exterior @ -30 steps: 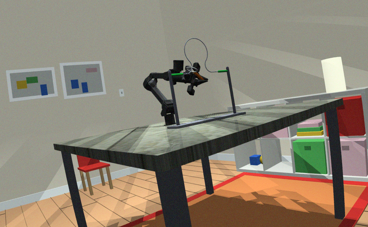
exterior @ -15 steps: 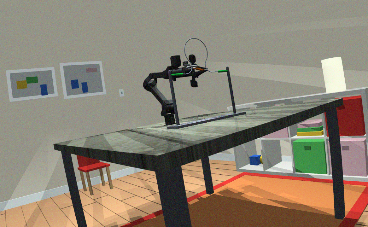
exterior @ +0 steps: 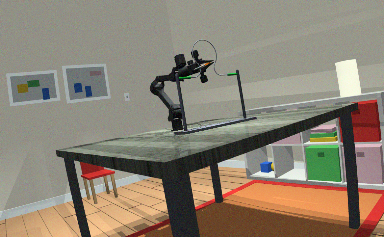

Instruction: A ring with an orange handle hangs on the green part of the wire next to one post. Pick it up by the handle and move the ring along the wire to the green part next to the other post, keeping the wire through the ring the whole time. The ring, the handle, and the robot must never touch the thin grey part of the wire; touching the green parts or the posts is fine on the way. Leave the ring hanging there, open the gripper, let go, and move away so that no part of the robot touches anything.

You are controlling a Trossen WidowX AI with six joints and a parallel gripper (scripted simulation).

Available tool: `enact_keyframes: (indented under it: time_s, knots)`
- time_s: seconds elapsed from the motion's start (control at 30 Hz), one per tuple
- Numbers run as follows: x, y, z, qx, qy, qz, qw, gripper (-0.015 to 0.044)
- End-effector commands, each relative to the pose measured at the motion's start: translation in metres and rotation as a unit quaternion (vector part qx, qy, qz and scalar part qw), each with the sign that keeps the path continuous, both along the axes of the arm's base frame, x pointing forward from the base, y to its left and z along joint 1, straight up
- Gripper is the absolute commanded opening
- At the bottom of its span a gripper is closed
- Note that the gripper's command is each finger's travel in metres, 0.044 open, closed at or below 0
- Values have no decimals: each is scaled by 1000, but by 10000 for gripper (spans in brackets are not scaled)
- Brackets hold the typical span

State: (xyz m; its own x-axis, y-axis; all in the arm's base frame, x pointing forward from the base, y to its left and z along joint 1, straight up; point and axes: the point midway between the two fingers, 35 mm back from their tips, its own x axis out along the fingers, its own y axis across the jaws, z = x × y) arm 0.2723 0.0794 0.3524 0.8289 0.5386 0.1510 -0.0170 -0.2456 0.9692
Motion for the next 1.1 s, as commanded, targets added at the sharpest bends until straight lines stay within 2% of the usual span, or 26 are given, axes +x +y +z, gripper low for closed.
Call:
enact_keyframes:
  time_s: [0.0,0.5,1.07]
  knots:
    - [-1,-3,13,35,-5,5,999,-150]
    - [6,-18,51,135,9,-28,990,-150]
    - [6,-23,58,97,22,-25,995,-150]
